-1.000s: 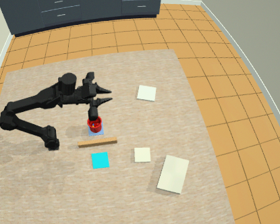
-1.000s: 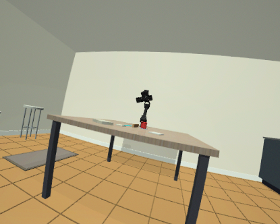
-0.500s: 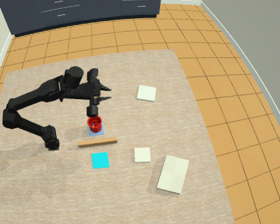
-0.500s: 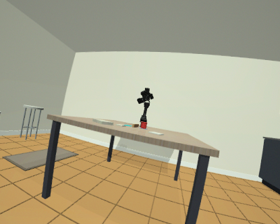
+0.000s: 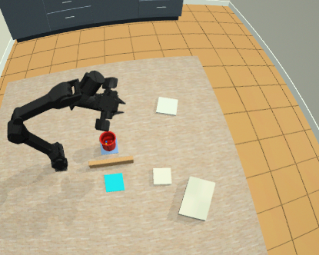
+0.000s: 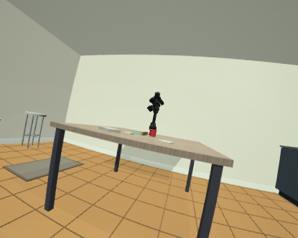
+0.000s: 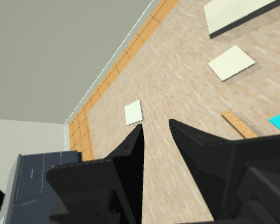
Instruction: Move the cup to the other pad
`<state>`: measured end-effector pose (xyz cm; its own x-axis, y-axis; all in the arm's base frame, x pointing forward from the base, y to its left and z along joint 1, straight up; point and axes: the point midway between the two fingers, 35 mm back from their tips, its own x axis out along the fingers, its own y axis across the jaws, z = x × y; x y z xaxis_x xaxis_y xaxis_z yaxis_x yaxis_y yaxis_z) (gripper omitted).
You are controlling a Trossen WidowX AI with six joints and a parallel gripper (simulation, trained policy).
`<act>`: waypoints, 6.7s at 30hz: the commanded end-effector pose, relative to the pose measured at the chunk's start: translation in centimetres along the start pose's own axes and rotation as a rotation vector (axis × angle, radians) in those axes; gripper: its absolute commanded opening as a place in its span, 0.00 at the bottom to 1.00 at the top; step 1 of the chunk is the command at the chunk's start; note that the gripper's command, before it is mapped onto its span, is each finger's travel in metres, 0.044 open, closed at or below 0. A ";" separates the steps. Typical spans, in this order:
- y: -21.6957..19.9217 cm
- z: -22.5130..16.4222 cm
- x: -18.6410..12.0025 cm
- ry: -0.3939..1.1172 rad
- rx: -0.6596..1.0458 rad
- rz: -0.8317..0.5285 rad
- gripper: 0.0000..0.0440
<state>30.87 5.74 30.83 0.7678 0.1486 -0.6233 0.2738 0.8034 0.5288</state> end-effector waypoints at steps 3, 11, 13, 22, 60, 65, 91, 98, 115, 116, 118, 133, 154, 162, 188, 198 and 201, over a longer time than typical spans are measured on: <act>-0.3 -0.9 0.5 0.080 0.076 -0.061 0.31; -1.0 -2.1 0.9 0.170 0.153 -0.152 0.29; -1.2 -2.5 1.0 0.191 0.168 -0.177 0.29; -2.6 -4.0 1.5 0.281 0.214 -0.299 0.27; -9.6 -10.7 3.6 0.561 0.260 -0.776 0.36; -10.4 -11.6 4.1 0.573 0.263 -0.813 0.37; -14.3 -16.6 7.4 0.623 0.220 -0.914 0.40; -15.7 -18.2 8.6 0.649 0.179 -0.910 0.39; -16.3 -18.3 9.1 0.648 0.112 -0.844 0.00; -16.2 -18.2 9.0 0.646 0.114 -0.841 0.00; -16.1 -18.0 8.9 0.641 0.119 -0.836 0.00; -14.8 -15.7 6.9 0.593 0.197 -0.803 0.00; -14.3 -9.9 4.3 0.433 0.372 -0.742 0.00; -15.5 -7.7 4.1 0.362 0.425 -0.728 0.00; -22.0 -4.3 4.6 0.208 0.565 -0.746 0.00; -24.6 -4.9 5.2 0.184 0.601 -0.763 0.00; -25.2 -5.3 5.4 0.181 0.609 -0.768 0.00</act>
<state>25.35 -10.31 11.96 0.1786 -0.1569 -0.9713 0.9456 0.3003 0.1253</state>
